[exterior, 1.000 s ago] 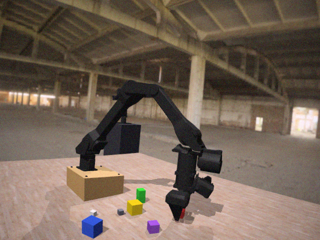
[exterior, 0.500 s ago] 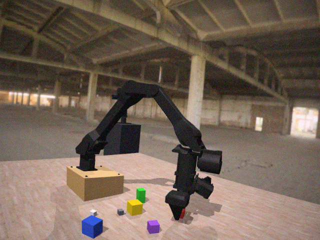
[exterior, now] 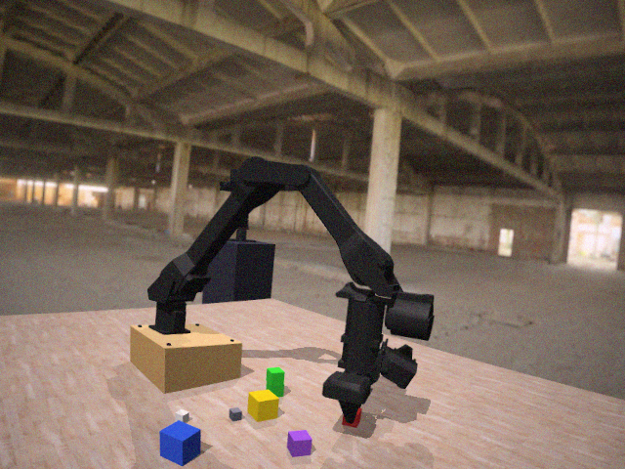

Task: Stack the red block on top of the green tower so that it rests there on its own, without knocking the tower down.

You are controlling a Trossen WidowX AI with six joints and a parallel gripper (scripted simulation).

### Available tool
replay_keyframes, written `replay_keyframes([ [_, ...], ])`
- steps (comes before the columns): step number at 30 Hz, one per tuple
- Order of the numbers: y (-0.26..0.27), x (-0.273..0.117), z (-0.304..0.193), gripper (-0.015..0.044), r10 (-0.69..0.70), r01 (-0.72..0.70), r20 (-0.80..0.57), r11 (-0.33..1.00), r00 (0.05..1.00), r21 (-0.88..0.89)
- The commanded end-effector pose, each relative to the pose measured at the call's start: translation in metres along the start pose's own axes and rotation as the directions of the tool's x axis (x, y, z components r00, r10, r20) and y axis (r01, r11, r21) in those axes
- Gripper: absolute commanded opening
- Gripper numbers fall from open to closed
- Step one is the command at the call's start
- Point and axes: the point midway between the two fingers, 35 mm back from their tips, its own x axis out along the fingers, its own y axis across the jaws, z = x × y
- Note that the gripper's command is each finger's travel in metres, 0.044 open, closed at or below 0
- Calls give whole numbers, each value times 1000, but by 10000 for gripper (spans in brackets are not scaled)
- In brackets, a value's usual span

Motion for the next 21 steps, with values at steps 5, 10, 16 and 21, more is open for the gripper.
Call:
replay_keyframes([
  [5,0,-7,0,0,3,-3,-1,1000,1000,4],
  [10,0,-34,0,0,2,-2,-1,1000,1000,4],
  [16,0,-67,0,0,2,-2,-1,1000,1000,4],
  [21,0,-97,1,0,2,-2,-1,1000,1000,4],
])
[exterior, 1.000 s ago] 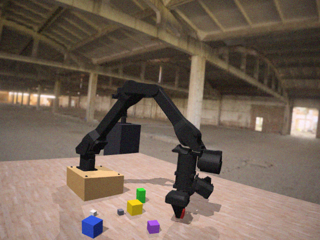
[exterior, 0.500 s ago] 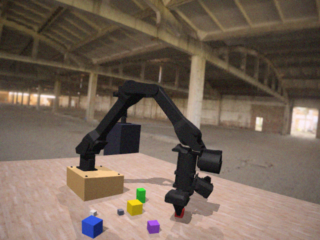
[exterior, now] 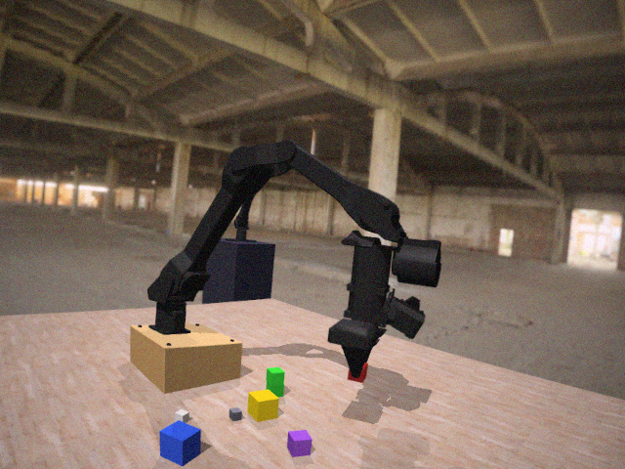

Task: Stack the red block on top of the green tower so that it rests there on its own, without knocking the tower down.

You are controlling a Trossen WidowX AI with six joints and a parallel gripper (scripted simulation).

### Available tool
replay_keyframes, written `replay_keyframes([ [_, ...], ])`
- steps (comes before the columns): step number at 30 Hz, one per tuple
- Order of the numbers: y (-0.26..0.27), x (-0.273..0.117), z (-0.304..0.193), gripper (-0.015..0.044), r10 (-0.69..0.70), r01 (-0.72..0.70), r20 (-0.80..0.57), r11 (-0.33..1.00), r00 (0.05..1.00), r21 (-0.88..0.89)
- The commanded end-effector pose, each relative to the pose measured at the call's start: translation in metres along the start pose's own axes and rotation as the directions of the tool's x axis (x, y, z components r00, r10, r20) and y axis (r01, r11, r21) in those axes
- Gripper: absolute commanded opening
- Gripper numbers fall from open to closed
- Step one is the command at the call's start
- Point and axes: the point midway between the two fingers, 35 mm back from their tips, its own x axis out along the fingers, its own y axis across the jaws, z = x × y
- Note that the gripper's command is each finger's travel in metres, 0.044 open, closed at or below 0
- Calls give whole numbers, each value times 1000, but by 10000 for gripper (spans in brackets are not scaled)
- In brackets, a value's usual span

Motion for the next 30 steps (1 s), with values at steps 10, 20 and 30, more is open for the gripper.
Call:
replay_keyframes([
  [10,0,-37,1,0,1,-1,4,1000,1000,-5],
  [20,8,-44,-24,0,2,-2,2,1000,1000,-5],
  [30,15,-46,-59,0,-4,4,6,1000,1000,25],
])
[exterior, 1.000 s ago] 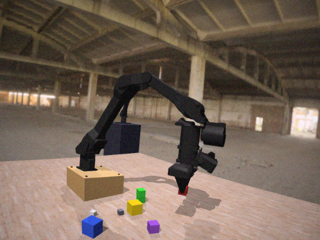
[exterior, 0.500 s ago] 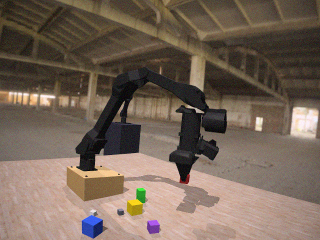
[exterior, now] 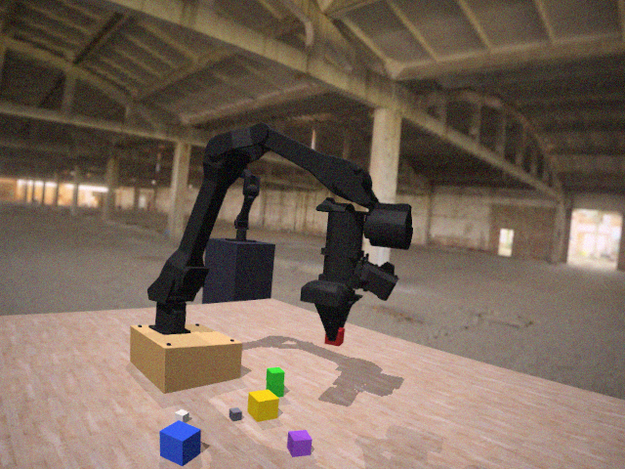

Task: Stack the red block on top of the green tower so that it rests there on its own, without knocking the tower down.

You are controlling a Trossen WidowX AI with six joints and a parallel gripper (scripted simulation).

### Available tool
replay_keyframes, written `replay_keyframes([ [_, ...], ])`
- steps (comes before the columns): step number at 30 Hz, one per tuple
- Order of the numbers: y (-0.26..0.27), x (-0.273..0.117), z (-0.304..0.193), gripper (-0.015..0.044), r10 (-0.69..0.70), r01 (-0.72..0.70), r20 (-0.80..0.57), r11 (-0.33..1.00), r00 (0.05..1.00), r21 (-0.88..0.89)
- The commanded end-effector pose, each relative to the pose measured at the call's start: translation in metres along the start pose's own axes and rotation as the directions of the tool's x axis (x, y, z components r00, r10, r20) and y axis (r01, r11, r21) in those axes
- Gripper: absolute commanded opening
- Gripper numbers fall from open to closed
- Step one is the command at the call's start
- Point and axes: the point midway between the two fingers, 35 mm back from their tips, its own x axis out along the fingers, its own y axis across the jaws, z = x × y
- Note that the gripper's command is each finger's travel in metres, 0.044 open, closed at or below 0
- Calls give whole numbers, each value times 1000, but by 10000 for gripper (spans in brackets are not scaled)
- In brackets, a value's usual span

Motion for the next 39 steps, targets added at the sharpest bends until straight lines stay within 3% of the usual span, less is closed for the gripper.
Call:
replay_keyframes([
  [1,2,0,-14,0,-4,4,0,1000,1000,16],
  [23,18,9,-100,0,4,-4,-13,1000,1000,-15],
  [39,20,49,-110,0,5,-5,-14,1000,1000,-16],
])
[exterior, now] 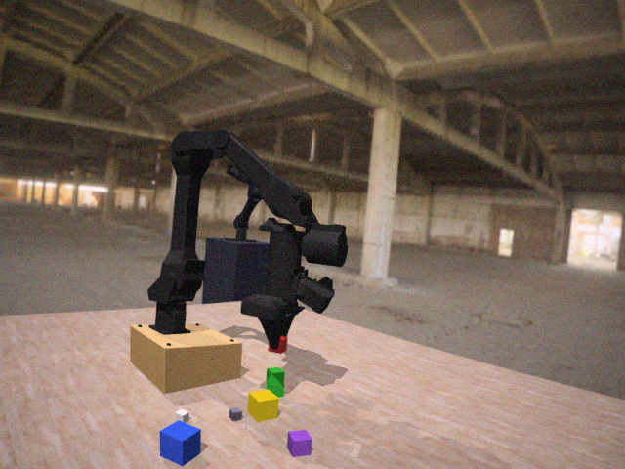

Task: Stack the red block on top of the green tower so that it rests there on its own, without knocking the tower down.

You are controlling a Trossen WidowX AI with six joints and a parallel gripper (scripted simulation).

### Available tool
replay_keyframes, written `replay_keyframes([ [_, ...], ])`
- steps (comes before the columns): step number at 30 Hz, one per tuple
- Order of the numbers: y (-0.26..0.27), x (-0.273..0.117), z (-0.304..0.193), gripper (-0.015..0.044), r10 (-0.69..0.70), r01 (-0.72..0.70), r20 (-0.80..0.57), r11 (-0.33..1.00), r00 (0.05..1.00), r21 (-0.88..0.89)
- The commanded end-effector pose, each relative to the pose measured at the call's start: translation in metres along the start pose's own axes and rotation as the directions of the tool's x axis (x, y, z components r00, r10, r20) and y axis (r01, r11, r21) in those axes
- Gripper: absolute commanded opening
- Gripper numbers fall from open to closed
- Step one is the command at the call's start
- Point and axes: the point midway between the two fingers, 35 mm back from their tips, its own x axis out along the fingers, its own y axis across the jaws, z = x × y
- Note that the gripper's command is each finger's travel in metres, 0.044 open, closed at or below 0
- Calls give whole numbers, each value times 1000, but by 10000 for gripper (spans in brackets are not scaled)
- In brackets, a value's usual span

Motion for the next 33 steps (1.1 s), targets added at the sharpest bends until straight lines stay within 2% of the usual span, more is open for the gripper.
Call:
replay_keyframes([
  [1,1,8,-2,0,4,-4,-9,1000,1000,6],
  [10,1,38,-2,0,4,-4,-9,1000,1000,6],
  [33,1,39,-2,0,4,-4,-9,1000,1000,6],
])
